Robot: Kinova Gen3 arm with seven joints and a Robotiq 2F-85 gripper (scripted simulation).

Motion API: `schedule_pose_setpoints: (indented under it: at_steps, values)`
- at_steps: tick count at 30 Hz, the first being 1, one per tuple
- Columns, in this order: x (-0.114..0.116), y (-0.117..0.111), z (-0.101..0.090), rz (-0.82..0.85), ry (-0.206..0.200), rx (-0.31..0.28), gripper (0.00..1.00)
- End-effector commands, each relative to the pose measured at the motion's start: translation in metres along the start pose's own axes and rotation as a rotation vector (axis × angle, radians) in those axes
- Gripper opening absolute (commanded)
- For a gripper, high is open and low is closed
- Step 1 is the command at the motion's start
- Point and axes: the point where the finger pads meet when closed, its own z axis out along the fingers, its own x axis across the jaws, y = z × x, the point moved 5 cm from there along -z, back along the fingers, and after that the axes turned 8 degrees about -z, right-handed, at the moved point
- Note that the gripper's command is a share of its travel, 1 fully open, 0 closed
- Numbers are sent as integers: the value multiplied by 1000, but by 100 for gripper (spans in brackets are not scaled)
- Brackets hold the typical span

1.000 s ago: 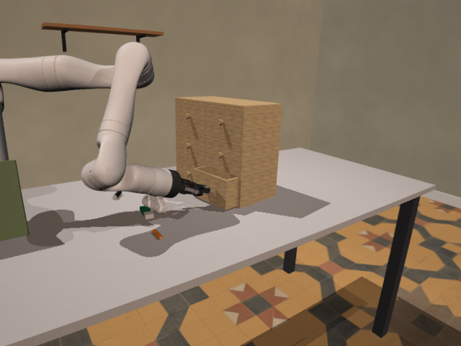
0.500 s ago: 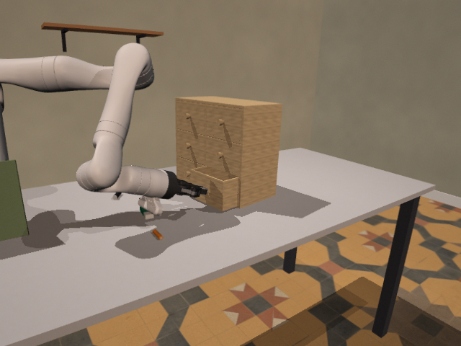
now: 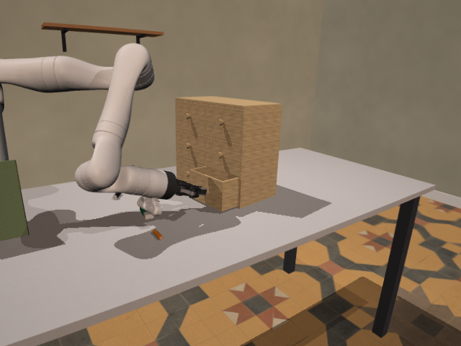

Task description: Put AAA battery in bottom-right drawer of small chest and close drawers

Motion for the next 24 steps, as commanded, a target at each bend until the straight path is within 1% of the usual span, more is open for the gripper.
schedule_pose_setpoints:
  at_steps: [1,9,10,11,12,13,14,15,16,19,20,24]
  values:
    - [0,0,0,0,-1,1,13]
    - [0,0,0,0,-1,1,13]
    - [0,0,0,0,-1,1,17]
    - [0,0,0,0,-1,1,17]
    - [0,0,0,0,-1,1,21]
    - [0,0,0,0,-1,1,21]
    - [0,0,0,0,-1,1,25]
    - [0,0,0,0,-1,1,25]
    - [0,0,0,0,-1,1,29]
    - [0,0,0,0,-1,1,29]
    - [0,0,0,0,-1,1,33]
    - [0,0,0,0,-1,1,33]
